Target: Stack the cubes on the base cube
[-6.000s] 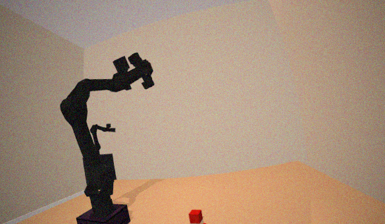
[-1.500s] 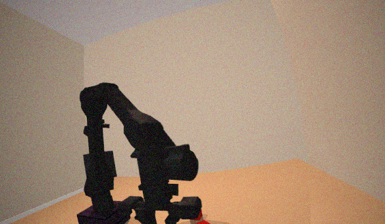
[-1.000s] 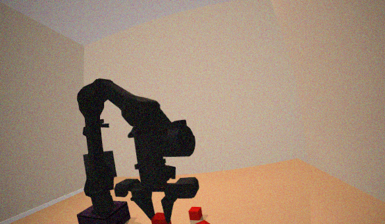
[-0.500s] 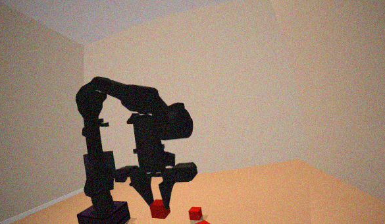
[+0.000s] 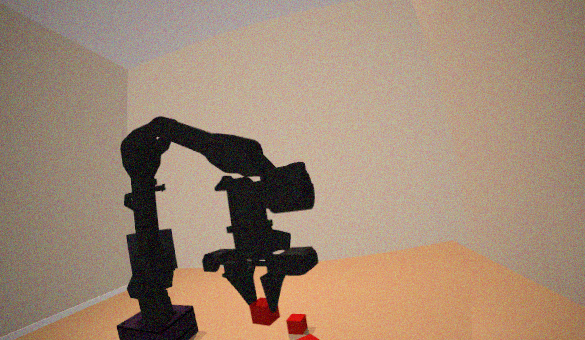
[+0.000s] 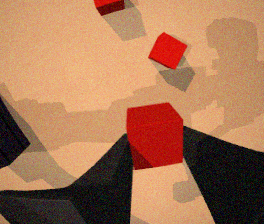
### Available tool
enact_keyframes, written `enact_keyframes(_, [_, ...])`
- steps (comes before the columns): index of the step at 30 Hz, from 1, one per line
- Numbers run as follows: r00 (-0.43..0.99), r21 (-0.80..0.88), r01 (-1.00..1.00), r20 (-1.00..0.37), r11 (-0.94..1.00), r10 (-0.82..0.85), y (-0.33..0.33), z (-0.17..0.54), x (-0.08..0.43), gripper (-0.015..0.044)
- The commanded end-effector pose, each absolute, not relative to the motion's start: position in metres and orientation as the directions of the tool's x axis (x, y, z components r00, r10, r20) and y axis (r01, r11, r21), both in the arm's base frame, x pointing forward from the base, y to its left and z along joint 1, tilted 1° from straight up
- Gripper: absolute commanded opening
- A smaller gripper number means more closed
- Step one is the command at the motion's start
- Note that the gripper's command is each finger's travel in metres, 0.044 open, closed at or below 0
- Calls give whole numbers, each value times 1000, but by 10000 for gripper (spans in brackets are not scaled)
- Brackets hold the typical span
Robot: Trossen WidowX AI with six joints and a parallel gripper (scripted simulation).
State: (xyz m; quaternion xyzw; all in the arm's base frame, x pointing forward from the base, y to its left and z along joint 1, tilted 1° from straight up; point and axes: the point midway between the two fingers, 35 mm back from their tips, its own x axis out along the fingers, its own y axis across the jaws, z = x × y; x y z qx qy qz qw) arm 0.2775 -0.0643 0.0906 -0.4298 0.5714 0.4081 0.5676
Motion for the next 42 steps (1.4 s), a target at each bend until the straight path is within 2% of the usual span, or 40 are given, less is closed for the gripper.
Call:
enact_keyframes(1, [12, -19, -939, -1000, 344, -24, -55, 87, 283, 105])
enact_keyframes(42, [14, -20, -610, -1000, 792, -15, 66, 56, 315, 105])
